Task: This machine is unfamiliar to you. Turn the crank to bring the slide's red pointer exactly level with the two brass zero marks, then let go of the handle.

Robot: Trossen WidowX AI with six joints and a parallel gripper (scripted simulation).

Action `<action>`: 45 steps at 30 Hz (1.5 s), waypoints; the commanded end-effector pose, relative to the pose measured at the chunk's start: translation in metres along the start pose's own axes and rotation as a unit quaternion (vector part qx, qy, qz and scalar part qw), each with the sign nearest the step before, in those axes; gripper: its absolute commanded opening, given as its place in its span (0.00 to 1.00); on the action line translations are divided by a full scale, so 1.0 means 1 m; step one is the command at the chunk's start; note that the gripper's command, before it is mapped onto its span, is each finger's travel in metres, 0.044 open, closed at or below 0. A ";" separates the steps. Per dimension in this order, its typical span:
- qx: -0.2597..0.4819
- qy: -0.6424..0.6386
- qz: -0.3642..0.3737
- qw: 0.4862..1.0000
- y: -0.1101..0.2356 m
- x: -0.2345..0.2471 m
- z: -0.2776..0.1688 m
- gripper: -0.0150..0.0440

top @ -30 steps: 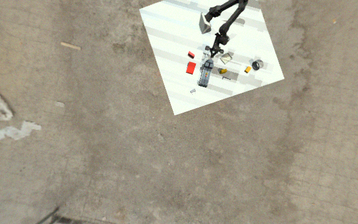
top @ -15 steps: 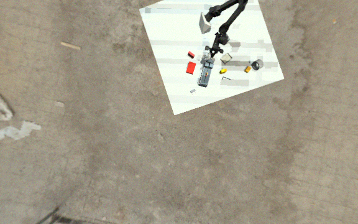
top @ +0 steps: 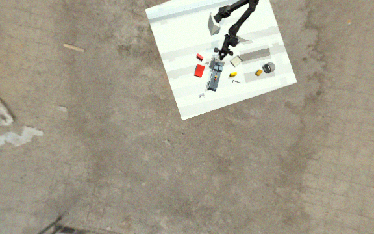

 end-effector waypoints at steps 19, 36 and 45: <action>-0.002 -0.006 -0.011 1.000 0.000 -0.010 -0.001 0.25; -0.001 0.000 0.000 1.000 0.000 -0.003 0.000 0.25; -0.001 0.000 0.000 1.000 0.000 -0.003 0.000 0.34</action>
Point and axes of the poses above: the point midway between the two fingers, 35 mm back from their tips, its own y axis back along the fingers, its own x axis across the jaws, z = x × y, the point moved 6 cm from there along y, back along the fingers, and after that the axes turned 1 degree about y, right-handed, at the moved point
